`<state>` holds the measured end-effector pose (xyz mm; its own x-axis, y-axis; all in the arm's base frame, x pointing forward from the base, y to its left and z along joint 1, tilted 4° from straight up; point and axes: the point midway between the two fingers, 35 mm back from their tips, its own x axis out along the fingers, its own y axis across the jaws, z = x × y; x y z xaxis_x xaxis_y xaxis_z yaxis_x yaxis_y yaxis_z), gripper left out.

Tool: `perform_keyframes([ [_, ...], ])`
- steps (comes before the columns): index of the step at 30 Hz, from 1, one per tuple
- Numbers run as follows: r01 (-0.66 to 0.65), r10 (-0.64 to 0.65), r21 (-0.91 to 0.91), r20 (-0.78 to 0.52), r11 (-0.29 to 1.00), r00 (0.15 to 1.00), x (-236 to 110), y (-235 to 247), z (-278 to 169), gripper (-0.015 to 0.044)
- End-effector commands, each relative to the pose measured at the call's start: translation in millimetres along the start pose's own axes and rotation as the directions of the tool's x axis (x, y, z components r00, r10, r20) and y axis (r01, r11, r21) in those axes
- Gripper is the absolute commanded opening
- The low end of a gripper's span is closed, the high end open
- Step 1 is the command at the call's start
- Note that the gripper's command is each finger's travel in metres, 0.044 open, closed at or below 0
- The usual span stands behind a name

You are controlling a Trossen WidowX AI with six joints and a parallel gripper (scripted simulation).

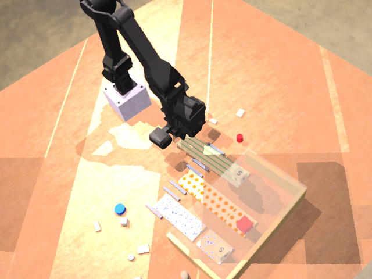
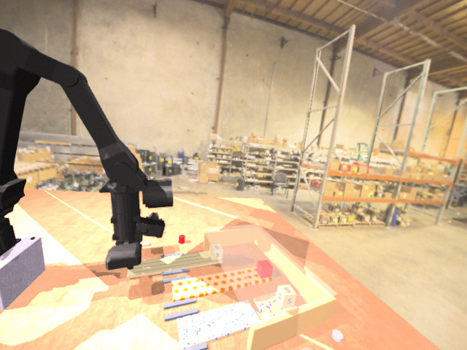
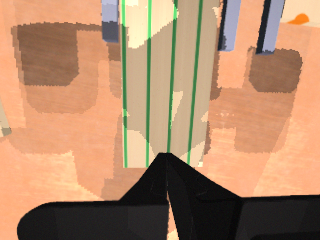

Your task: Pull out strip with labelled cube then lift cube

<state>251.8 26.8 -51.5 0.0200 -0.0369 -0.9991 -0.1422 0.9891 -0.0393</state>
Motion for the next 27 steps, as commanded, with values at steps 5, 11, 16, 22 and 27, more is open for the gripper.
perform_keyframes([
  [5,-0.004,0.004,-0.001,-0.043,1.000,0.999,6.4,1.1,-20.9,0.0000],
  [11,-0.004,0.004,-0.001,-0.044,1.000,0.999,6.3,1.2,-25.8,0.0000],
  [16,-0.004,0.004,-0.001,-0.044,1.000,0.999,6.1,1.3,-30.1,0.0000],
  [22,-0.004,0.004,-0.001,-0.045,1.000,0.999,6.0,1.4,-34.9,0.0000],
  [27,-0.004,0.004,-0.001,-0.045,1.000,0.999,5.9,1.5,-38.7,0.0000],
])
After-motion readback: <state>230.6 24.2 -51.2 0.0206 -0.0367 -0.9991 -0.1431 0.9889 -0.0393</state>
